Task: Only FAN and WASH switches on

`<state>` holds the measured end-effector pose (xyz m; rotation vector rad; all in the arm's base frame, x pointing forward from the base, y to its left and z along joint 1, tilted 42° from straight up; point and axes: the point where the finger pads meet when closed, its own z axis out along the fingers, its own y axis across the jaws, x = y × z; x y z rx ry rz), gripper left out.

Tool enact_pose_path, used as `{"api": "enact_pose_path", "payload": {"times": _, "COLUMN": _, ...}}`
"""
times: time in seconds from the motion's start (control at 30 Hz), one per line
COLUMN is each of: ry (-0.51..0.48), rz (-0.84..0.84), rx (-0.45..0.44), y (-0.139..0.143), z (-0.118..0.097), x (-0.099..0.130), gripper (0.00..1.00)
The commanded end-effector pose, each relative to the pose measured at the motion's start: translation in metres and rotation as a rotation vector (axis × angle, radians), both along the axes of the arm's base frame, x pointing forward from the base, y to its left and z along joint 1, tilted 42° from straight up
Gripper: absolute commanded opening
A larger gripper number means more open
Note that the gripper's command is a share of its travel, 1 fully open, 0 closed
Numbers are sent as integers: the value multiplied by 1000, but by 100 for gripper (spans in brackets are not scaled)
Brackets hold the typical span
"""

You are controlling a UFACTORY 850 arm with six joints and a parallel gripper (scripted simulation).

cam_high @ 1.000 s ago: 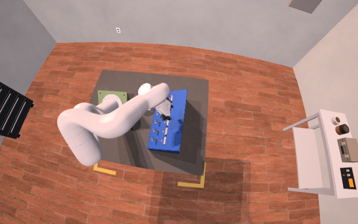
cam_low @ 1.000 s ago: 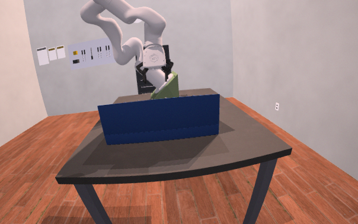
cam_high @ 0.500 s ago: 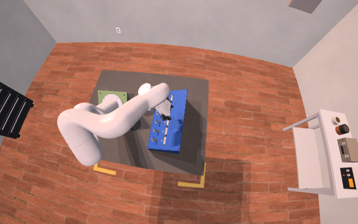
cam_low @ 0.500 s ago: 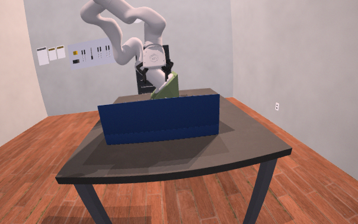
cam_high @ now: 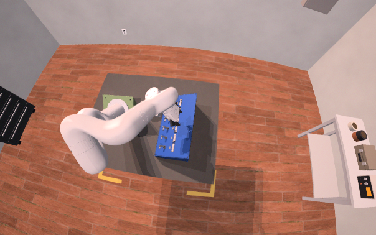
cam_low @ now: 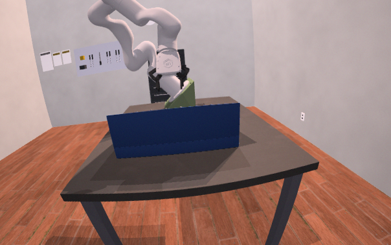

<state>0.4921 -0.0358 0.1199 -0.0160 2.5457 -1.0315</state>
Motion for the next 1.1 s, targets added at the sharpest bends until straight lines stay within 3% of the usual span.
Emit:
{"api": "enact_pose_path", "payload": {"times": 0.0, "ry": -2, "rz": 1, "rx": 0, "y": 0, "z": 0, "x": 1, "gripper": 100}}
{"api": "enact_pose_path", "payload": {"times": 0.5, "ry": -2, "rz": 1, "rx": 0, "y": -4, "z": 4, "x": 0, "gripper": 100}}
{"api": "enact_pose_path", "payload": {"times": 1.07, "ry": -2, "rz": 1, "rx": 0, "y": -39, "z": 37, "x": -7, "gripper": 100}}
